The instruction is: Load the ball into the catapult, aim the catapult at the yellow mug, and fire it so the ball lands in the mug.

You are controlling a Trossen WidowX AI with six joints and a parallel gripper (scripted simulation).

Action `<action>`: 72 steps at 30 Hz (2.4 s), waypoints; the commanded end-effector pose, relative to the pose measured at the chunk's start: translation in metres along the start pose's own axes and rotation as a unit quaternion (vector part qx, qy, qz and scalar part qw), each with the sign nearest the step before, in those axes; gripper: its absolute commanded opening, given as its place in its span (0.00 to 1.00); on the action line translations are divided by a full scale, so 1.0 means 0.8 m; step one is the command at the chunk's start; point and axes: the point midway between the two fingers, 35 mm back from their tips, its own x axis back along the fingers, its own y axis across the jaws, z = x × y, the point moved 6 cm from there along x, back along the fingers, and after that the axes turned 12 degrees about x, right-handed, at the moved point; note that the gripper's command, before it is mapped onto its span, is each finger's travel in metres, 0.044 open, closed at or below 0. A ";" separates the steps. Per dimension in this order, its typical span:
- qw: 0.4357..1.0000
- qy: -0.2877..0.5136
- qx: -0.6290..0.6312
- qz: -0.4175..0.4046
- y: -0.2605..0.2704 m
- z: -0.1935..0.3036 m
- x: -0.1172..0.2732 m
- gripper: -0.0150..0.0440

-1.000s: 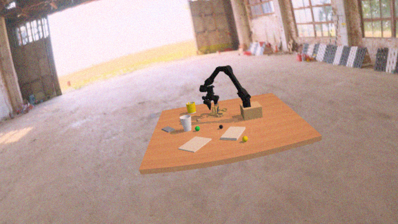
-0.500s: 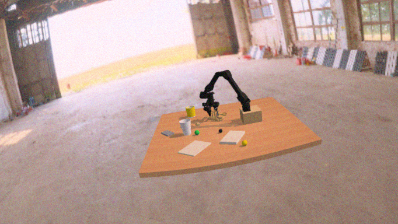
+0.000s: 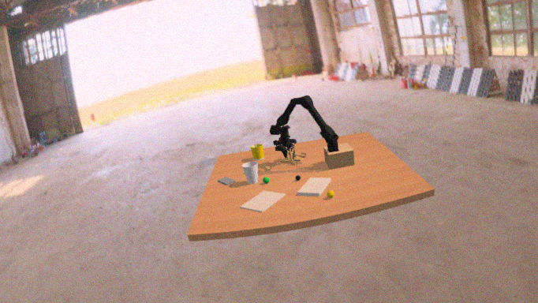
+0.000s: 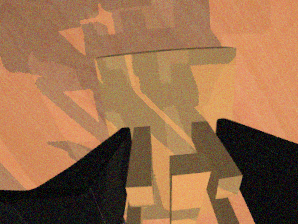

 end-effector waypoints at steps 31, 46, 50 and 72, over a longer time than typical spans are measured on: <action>1.000 0.002 -0.002 0.000 -0.001 -0.002 0.031 0.25; 1.000 0.003 -0.002 -0.001 -0.001 -0.001 0.001 0.25; 1.000 0.003 -0.001 -0.001 -0.001 -0.002 0.003 0.25; 1.000 0.002 -0.001 0.000 -0.002 -0.004 0.099 1.00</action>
